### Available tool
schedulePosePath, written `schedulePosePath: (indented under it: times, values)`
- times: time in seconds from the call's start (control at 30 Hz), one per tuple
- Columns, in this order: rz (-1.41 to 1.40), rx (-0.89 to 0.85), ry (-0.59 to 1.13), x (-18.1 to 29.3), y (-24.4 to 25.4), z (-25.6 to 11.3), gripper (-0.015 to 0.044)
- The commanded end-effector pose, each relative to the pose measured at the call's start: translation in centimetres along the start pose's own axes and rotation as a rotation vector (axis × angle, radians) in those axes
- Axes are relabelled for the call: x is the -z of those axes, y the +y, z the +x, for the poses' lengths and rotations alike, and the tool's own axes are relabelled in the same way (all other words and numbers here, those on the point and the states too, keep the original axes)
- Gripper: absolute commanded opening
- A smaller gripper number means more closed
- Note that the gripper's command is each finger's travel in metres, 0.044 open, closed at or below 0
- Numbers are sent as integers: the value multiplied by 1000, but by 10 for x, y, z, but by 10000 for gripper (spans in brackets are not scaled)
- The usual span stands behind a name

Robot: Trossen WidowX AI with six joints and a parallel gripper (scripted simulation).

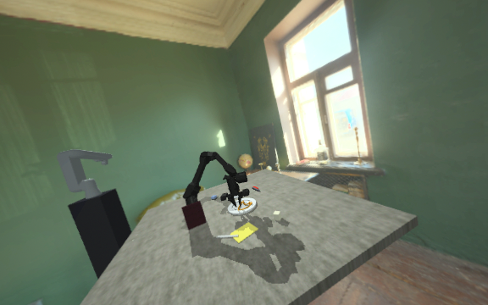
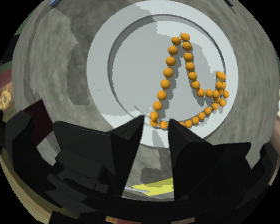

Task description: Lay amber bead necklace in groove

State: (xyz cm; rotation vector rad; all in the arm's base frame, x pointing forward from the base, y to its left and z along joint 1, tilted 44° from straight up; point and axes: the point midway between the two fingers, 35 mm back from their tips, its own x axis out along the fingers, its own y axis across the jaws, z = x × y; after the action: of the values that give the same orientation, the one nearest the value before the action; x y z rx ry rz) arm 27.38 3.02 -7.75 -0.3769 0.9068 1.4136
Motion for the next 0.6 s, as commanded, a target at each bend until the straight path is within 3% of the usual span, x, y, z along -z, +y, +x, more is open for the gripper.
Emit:
schedulePosePath:
  times: [0.0,0.27,0.43,0.57]
  values:
    - [10,-6,-6,0,2,8,120]
    - [12,-8,-6,0,2,15,120]
    - [3,-5,0,0,2,13,0]
    - [3,-5,0,0,2,13,0]
